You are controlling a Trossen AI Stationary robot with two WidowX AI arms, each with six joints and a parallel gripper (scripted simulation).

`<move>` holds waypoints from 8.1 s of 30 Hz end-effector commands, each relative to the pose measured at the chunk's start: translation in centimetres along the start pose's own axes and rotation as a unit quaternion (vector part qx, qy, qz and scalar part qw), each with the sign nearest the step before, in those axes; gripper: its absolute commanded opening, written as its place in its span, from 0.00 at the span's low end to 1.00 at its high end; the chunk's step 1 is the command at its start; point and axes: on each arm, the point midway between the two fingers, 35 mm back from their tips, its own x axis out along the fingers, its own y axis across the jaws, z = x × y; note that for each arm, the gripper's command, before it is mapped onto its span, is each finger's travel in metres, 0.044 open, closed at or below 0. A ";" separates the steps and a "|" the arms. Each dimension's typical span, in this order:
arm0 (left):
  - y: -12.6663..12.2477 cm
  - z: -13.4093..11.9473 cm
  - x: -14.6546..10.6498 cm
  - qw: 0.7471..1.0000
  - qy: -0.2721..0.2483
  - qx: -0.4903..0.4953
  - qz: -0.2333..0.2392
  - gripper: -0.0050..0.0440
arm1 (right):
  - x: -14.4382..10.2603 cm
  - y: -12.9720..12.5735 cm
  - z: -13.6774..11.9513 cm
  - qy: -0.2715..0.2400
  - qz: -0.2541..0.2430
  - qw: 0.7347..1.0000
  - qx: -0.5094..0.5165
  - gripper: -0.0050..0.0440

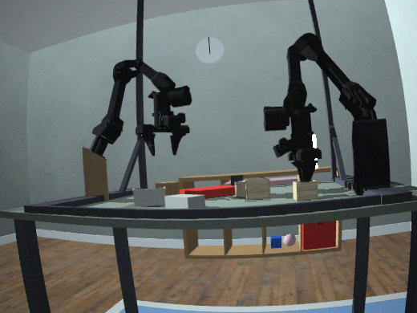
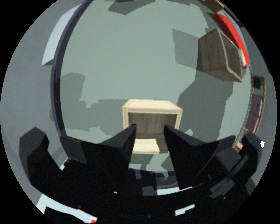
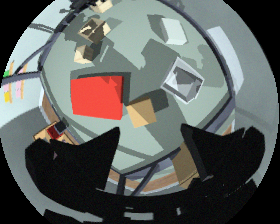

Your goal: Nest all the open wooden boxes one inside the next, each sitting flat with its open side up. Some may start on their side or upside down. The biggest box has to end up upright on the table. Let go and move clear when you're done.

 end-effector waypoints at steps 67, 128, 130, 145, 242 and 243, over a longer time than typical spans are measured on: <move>-8.1 10.1 -8.7 1.000 -0.007 0.002 0.000 0.61 | -0.5 0.3 0.1 -0.008 0.005 1.000 -0.006 0.92; -13.4 12.9 -10.3 1.000 -0.010 0.004 -0.003 0.61 | 3.5 -2.6 10.0 -0.279 0.155 0.943 -0.099 0.92; -13.4 12.9 -10.3 1.000 -0.010 0.004 -0.003 0.61 | 3.5 -2.6 10.0 -0.279 0.155 0.943 -0.099 0.92; -13.4 12.9 -10.3 1.000 -0.010 0.004 -0.003 0.61 | 2.1 -3.8 10.7 -0.376 0.179 0.895 -0.157 0.92; -13.2 12.8 -9.9 0.920 -0.005 0.393 0.000 0.61 | -6.8 -7.5 5.0 -0.541 0.174 0.769 -0.292 0.92; -13.2 12.8 -9.9 0.913 -0.005 0.408 0.000 0.61 | -6.8 -7.5 5.0 -0.541 0.174 0.769 -0.292 0.92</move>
